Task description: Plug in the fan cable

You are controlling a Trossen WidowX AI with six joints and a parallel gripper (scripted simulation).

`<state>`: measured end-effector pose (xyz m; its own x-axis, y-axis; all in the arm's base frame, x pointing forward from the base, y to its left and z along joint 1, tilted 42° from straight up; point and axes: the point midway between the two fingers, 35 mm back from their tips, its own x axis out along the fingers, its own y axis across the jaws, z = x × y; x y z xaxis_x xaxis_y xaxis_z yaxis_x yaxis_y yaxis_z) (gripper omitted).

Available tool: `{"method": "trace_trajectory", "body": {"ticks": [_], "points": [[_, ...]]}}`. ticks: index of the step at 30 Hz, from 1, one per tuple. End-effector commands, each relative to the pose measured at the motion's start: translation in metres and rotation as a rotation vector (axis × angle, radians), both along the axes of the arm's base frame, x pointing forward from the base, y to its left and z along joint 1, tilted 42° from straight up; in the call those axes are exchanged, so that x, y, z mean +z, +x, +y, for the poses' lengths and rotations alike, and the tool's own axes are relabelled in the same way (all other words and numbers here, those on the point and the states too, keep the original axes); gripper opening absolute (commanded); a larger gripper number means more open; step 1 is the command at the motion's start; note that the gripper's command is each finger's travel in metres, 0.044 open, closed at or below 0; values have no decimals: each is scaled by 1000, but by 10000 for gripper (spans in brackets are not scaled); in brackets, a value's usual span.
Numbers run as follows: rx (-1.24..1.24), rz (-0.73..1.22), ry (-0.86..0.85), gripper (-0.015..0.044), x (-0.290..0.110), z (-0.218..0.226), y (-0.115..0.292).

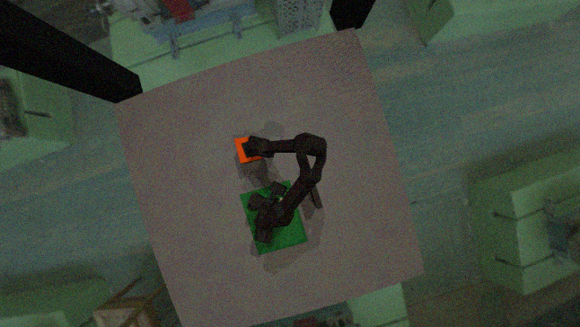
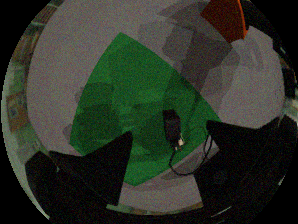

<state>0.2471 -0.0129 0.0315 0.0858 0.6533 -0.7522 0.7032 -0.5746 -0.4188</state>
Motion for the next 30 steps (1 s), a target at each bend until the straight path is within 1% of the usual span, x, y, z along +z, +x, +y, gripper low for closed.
{"method": "trace_trajectory", "body": {"ticks": [1,17,24,30], "points": [[-1,11,9,440,-6,6,-2],[0,11,11,440,-24,24,-1],[0,11,12,440,-25,25,-1],[2,3,5,282,-24,23,1]]}}
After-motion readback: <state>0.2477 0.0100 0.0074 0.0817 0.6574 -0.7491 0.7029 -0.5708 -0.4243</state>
